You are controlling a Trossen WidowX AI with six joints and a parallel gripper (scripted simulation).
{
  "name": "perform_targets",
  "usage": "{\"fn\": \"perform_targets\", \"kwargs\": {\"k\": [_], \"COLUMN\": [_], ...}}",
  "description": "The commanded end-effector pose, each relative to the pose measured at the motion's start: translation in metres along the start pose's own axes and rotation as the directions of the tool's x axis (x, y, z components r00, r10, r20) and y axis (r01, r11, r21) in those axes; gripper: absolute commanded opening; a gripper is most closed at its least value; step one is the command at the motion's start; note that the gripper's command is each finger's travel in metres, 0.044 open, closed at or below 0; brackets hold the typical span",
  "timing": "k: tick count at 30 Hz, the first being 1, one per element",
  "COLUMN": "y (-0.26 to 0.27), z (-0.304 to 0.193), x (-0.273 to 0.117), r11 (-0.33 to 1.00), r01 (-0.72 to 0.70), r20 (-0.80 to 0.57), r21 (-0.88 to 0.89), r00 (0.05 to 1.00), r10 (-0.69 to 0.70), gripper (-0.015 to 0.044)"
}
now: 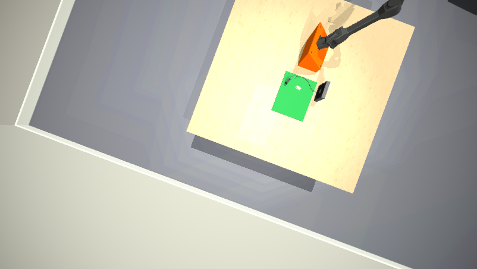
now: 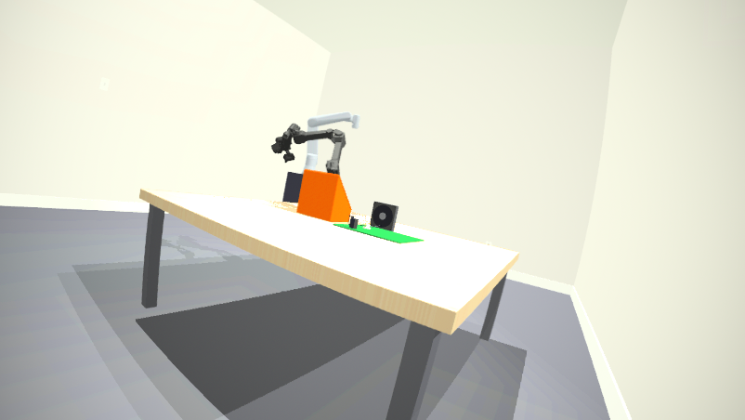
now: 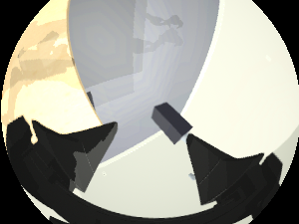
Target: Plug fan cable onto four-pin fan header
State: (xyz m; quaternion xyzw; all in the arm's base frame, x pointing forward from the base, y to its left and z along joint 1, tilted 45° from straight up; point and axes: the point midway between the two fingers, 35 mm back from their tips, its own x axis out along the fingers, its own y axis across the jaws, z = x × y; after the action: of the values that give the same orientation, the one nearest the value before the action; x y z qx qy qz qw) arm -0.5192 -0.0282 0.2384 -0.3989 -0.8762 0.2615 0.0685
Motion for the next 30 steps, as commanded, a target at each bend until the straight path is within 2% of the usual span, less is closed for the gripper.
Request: {"fn": "perform_targets", "kwargs": {"k": [1,7,14,23,30], "y": [0.000,-0.014,-0.044,-0.043,-0.013], "z": [0.000,0.023,0.094,0.170,0.208], "x": [0.000,-0.022,-0.110,-0.247,-0.355], "r11": [1.000,0.998,0.966,0.915,0.880], "r01": [0.000,0.068,0.249,0.388,0.457], "r20": [0.000,0.075,0.328,0.635,0.825], "r21": [0.000,0.011,0.063,0.114,0.131], "r00": [1.000,0.995,0.909,0.680,0.442], "r10": [0.000,-0.069,-0.256,-0.367,-0.352], "gripper": [0.0426,0.0440,0.0440,0.0440,0.0440]}}
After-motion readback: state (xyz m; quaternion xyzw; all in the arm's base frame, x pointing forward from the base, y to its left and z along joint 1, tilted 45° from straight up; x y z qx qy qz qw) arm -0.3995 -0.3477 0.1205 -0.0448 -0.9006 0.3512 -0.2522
